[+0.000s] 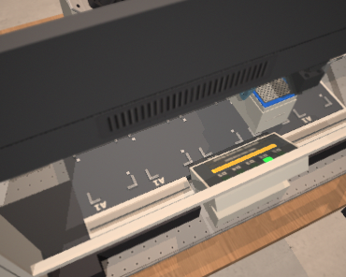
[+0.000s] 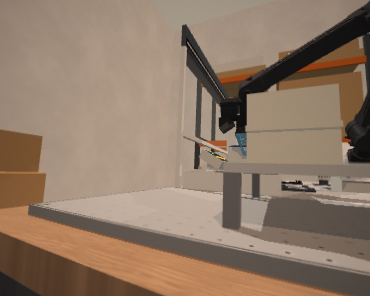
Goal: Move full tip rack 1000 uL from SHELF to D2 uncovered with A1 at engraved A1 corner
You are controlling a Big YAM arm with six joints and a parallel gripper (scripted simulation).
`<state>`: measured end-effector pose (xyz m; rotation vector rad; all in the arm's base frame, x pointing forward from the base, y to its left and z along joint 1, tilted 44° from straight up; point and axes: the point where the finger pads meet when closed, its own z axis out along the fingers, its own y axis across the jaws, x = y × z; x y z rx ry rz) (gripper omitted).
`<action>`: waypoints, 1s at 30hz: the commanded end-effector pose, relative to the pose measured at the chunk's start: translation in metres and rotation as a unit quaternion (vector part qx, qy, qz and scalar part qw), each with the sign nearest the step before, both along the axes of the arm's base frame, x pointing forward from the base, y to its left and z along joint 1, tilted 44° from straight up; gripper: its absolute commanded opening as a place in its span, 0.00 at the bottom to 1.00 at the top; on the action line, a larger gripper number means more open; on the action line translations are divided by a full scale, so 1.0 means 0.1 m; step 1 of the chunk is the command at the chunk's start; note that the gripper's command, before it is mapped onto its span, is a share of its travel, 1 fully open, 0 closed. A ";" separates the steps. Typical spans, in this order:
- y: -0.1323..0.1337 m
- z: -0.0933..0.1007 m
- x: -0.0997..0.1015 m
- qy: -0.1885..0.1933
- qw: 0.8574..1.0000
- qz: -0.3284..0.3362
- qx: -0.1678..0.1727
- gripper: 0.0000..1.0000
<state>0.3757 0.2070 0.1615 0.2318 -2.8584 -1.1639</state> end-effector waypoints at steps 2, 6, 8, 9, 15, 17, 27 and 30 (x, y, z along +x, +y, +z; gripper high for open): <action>0.00 0.12 0.09 -0.017 1.000 -0.003 0.003 1.00; 0.00 0.12 0.09 -0.017 1.000 -0.003 0.003 1.00; 0.00 0.12 0.09 -0.017 1.000 -0.003 0.003 1.00; 0.00 0.12 0.09 -0.017 1.000 -0.003 0.003 1.00; 0.00 0.12 0.09 -0.017 1.000 -0.003 0.003 1.00; 0.00 0.12 0.09 -0.017 1.000 -0.003 0.003 1.00; -0.10 0.29 0.17 -0.033 0.999 -0.008 0.005 1.00; -0.13 0.25 0.18 -0.023 1.000 -0.008 0.003 1.00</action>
